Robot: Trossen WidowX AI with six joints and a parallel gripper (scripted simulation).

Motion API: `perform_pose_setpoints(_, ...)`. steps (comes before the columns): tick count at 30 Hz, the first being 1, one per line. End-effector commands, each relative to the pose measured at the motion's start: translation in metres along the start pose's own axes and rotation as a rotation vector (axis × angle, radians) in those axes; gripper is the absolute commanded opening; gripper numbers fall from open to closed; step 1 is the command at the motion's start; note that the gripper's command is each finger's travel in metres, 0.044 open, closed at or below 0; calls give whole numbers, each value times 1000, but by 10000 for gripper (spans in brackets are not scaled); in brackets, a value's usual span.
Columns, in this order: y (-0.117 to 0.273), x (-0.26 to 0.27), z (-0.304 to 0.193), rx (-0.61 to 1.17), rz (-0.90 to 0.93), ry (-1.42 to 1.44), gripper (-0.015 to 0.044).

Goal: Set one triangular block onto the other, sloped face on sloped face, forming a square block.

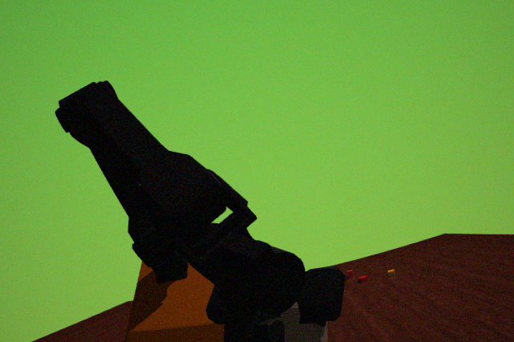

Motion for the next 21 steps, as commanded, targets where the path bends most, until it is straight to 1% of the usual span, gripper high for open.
perform_pose_setpoints(1, 0, 0, 0, -2, 0, -3, 263)
perform_pose_setpoints(8, 0, 0, 0, -2, 0, -3, 440)
perform_pose_setpoints(21, 2, 0, -2, -2, 0, -2, 440)
Point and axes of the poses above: the point midway between the two fingers, 35 mm back from their tips, its own y axis back along the fingers, its own x axis across the jaws, z = x × y, the point moved 2 cm from there along y, back along the fingers, and after that the axes turned 1 degree about y, right-handed, at the moved point
